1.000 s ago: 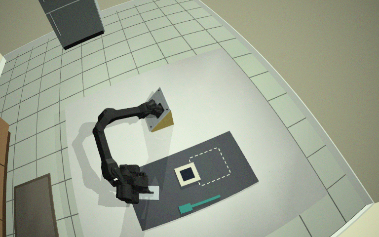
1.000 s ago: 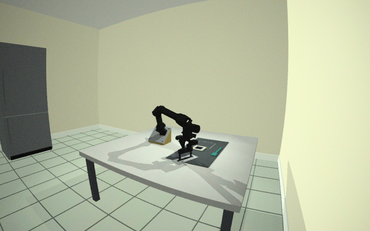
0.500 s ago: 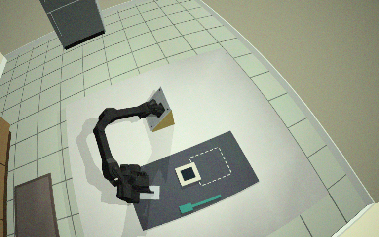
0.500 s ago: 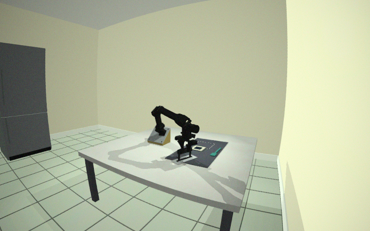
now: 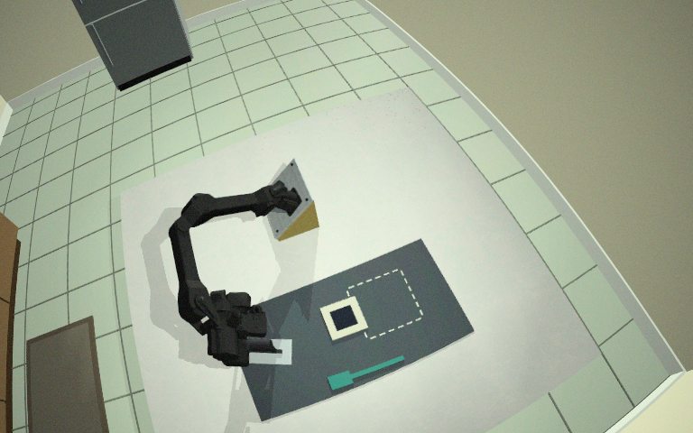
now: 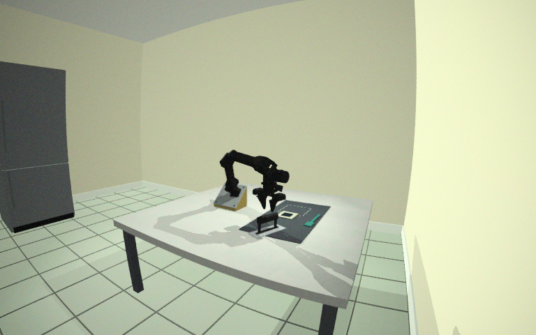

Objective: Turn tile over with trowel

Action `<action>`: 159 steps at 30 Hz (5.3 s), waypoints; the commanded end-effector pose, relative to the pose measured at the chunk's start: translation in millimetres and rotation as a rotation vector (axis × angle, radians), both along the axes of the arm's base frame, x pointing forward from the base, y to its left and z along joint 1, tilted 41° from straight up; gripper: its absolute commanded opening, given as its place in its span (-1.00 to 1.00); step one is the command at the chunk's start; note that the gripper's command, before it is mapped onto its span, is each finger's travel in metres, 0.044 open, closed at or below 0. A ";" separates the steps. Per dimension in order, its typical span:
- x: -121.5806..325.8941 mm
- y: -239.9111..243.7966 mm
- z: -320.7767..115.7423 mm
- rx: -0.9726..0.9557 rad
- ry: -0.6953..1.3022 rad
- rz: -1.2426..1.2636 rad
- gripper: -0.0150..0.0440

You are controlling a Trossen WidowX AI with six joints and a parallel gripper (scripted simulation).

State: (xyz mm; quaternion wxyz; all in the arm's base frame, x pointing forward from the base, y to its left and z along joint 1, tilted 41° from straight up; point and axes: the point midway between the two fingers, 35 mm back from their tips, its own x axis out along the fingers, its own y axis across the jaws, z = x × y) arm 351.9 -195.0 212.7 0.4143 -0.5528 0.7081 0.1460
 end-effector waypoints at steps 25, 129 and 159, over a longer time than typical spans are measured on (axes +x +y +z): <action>-1.9 -28.6 -25.3 -0.004 -0.014 -0.032 0.42; -0.3 3.9 8.6 0.030 0.487 0.560 0.53; -9.2 -11.2 4.7 0.113 -0.163 0.119 0.53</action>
